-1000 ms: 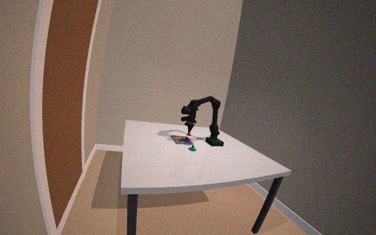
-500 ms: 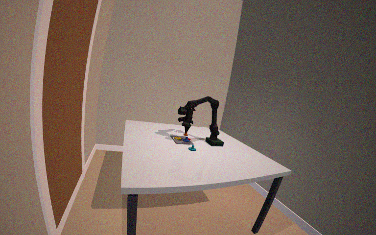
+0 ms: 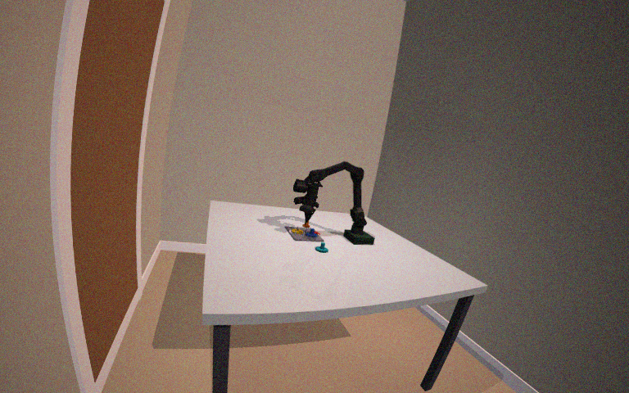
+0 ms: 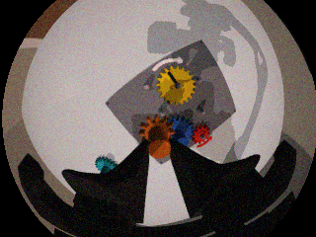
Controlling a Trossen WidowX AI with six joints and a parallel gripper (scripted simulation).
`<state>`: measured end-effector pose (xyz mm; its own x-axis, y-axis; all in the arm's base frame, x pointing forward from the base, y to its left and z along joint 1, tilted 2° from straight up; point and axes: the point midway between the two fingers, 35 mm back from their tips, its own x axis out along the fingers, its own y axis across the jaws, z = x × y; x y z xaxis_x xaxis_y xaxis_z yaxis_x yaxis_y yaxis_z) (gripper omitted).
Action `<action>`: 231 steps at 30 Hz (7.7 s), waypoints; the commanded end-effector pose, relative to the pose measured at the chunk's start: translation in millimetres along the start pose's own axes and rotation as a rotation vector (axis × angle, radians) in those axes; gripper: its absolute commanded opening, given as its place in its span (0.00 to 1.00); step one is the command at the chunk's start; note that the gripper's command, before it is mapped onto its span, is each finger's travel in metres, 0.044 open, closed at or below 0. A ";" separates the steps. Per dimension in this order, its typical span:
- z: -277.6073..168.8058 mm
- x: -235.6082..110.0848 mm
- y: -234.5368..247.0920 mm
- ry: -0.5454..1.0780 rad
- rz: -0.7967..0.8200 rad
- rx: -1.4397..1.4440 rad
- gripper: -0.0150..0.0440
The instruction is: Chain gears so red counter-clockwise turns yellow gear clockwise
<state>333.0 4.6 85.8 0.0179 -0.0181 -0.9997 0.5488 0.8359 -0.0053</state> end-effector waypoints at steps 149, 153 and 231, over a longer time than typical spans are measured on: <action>8.8 6.8 -10.9 0.002 -0.006 -0.523 0.49; 7.8 3.4 -11.5 0.007 -0.007 -0.508 0.58; -246.3 -80.9 129.9 0.028 0.013 -0.509 1.00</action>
<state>197.1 248.9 157.6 -0.0060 -0.0009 -1.0000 0.0536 0.9986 -0.0012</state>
